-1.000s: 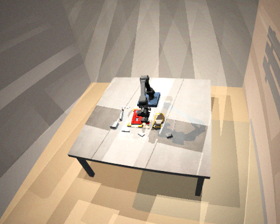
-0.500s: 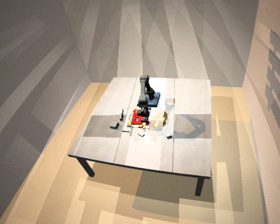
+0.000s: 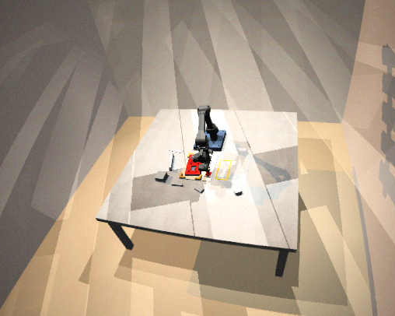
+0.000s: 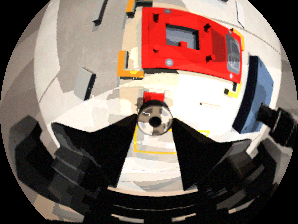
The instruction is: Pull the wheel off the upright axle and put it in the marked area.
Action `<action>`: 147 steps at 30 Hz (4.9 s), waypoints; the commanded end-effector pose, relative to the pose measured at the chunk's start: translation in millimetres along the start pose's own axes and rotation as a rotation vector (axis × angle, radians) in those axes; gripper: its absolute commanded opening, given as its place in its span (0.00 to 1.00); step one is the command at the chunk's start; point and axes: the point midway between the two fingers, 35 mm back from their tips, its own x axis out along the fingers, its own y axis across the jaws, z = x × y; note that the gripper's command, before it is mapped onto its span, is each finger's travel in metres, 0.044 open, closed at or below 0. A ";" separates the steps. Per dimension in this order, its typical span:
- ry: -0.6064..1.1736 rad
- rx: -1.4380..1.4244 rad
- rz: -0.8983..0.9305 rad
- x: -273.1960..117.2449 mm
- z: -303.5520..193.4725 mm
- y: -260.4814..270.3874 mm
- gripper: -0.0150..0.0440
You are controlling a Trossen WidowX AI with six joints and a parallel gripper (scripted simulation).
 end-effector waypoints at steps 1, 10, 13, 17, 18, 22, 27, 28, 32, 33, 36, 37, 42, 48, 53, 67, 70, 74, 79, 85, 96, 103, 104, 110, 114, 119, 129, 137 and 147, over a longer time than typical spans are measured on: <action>0.000 0.001 0.004 -4.5 0.0 0.3 0.25; 0.000 0.000 0.005 -7.4 0.0 0.2 0.25; 0.000 0.000 0.005 -8.4 0.0 0.2 0.25; 0.000 0.000 0.006 -9.8 0.0 0.1 0.25; 0.000 0.000 0.006 -10.1 0.0 0.1 0.25; 0.000 0.000 0.006 -11.4 0.0 0.1 0.25; 0.000 0.000 0.007 -13.1 0.0 0.0 0.25; 0.000 0.000 0.007 -13.4 0.0 0.0 0.25; 0.000 0.000 0.007 -14.7 0.0 -0.1 0.25; 0.000 0.000 0.007 -15.5 0.0 0.0 0.25; 0.000 0.000 0.007 -22.1 -0.1 0.2 0.25; 0.000 0.000 0.007 -25.9 -0.1 0.1 0.25; 0.000 -0.001 0.007 -47.8 0.0 -2.0 0.25; 0.001 -0.004 0.003 -40.5 -13.0 -7.4 0.25; 0.004 -0.003 0.003 -42.9 -38.0 -19.9 0.25; 0.008 -0.001 0.002 -48.1 -96.5 -61.6 0.25; 0.008 -0.001 0.002 -48.2 -97.1 -62.2 0.25; 0.008 -0.001 0.002 -42.2 -97.2 -62.0 0.25; 0.008 -0.001 0.002 -28.8 -97.3 -62.1 0.25; 0.008 -0.001 0.003 -9.0 -98.4 -60.1 0.25; 0.008 -0.001 0.002 52.7 -98.0 -61.7 0.25; 0.005 0.003 0.001 51.8 -97.7 -61.9 0.30; 0.005 0.003 0.001 51.8 -97.7 -61.9 0.34; 0.005 0.003 0.001 51.8 -97.7 -61.9 0.61; 0.006 0.003 0.001 44.3 -98.0 -61.2 0.76; 0.008 0.000 0.002 -1.1 -97.8 -60.9 0.76; 0.009 -0.001 0.007 -25.5 -84.7 -90.0 0.99; 0.006 -0.001 -0.004 -52.0 -61.6 -141.6 1.00; 0.006 -0.001 -0.004 -52.0 -61.6 -141.6 1.00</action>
